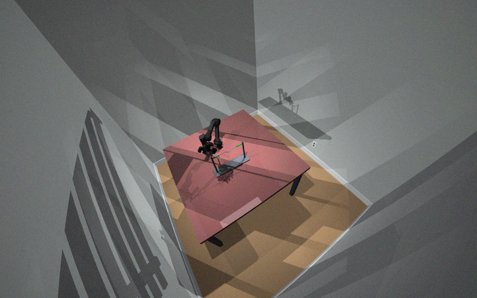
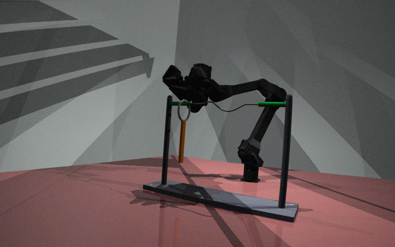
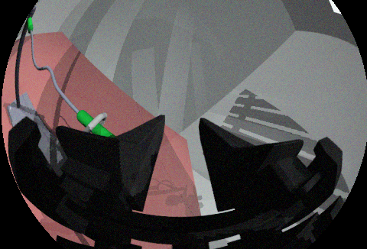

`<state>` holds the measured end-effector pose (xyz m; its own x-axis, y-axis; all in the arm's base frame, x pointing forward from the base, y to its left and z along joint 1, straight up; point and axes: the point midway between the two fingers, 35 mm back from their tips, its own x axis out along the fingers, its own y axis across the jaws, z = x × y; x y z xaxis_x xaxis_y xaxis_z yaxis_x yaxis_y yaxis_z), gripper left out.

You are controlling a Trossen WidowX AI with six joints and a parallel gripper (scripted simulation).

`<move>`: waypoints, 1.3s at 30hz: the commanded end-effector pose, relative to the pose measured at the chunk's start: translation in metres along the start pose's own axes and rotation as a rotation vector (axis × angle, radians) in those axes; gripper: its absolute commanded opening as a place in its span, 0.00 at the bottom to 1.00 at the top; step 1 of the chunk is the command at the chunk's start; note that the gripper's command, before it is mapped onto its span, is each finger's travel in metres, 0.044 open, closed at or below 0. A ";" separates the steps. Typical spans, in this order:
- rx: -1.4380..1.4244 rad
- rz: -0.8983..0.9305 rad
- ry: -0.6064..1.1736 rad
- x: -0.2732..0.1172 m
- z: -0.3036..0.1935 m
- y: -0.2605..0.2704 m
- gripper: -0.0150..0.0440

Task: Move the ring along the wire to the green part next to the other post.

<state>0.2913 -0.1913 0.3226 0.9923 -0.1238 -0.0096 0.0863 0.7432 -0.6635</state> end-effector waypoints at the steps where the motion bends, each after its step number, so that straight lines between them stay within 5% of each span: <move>1: 0.029 -0.056 0.061 -0.010 -0.031 -0.008 0.53; 20: 0.448 0.087 0.096 -0.057 -0.149 0.112 0.53; 30: 0.667 0.170 0.061 -0.100 -0.154 0.191 0.53; 39: 0.684 0.178 0.078 -0.094 -0.149 0.193 0.53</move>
<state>0.1961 -0.1345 0.0813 0.9907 0.0149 -0.1352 -0.0199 0.9992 -0.0359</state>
